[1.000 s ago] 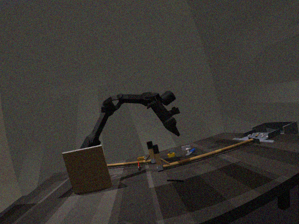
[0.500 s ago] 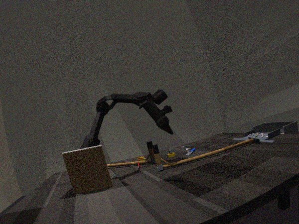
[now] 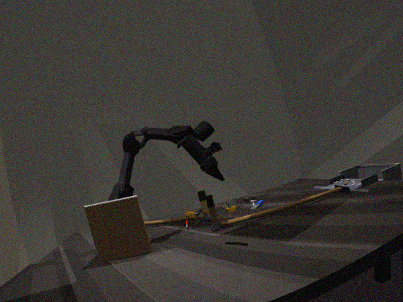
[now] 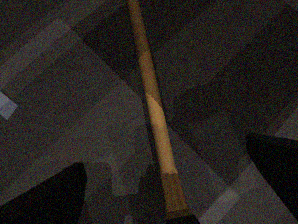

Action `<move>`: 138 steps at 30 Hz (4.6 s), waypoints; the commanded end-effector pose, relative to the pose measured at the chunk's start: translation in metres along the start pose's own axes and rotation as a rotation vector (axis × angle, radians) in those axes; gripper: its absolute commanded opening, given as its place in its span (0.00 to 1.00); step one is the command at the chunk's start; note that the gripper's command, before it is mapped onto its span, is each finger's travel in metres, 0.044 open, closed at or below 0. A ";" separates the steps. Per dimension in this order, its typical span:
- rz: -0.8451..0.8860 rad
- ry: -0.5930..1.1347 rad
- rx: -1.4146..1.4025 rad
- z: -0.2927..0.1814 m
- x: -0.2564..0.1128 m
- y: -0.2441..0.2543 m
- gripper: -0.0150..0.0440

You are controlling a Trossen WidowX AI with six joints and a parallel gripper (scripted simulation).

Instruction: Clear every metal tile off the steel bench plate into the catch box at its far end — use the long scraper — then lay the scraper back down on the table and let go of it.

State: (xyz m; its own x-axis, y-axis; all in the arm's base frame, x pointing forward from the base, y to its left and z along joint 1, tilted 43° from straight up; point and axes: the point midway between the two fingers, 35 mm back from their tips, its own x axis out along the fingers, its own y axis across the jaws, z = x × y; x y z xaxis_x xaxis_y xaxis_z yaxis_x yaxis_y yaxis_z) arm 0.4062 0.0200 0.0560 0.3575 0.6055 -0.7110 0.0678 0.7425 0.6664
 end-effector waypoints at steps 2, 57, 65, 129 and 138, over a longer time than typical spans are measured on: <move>0.005 -0.018 -0.007 -0.007 -0.008 0.000 1.00; 0.005 -0.137 -0.032 -0.110 -0.008 -0.010 1.00; 0.003 -0.137 -0.032 -0.107 0.001 -0.010 1.00; 0.011 -0.135 -0.035 -0.100 0.066 -0.008 0.26; 0.015 -0.135 -0.040 -0.099 0.065 -0.004 0.25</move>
State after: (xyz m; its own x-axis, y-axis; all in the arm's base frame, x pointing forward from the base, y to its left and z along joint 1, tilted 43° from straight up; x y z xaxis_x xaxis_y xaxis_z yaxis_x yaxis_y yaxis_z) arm 0.3351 0.0833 -0.0182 0.4767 0.5707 -0.6686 0.0354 0.7475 0.6633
